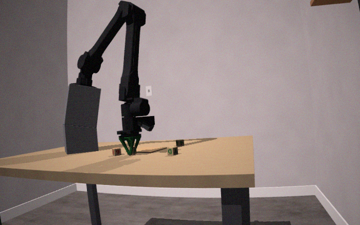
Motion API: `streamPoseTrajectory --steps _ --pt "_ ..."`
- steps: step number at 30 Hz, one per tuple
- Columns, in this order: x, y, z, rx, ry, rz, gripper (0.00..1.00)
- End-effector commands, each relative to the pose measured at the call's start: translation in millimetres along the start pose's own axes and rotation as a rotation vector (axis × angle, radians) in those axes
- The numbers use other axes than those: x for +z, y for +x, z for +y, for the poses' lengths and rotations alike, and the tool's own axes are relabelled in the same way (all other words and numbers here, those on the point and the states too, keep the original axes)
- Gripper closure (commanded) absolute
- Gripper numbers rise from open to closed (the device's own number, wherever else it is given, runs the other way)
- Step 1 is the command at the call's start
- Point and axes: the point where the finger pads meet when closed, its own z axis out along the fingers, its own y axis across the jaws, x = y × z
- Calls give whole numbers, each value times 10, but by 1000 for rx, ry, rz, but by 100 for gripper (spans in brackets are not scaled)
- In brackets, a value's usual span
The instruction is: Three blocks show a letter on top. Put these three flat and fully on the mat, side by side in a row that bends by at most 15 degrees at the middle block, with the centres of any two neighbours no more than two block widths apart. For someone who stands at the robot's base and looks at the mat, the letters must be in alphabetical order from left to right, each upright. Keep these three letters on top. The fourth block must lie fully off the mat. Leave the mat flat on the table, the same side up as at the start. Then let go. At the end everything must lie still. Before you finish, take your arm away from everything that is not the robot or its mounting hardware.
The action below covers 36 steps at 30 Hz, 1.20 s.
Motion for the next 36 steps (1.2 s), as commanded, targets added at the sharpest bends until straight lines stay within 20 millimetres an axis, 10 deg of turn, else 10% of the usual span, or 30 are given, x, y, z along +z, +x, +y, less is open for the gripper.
streamPoseTrajectory --steps 1,36 --pt "46 -52 7 -14 7 -12 74" --pt "41 -66 4 -13 7 -15 58"
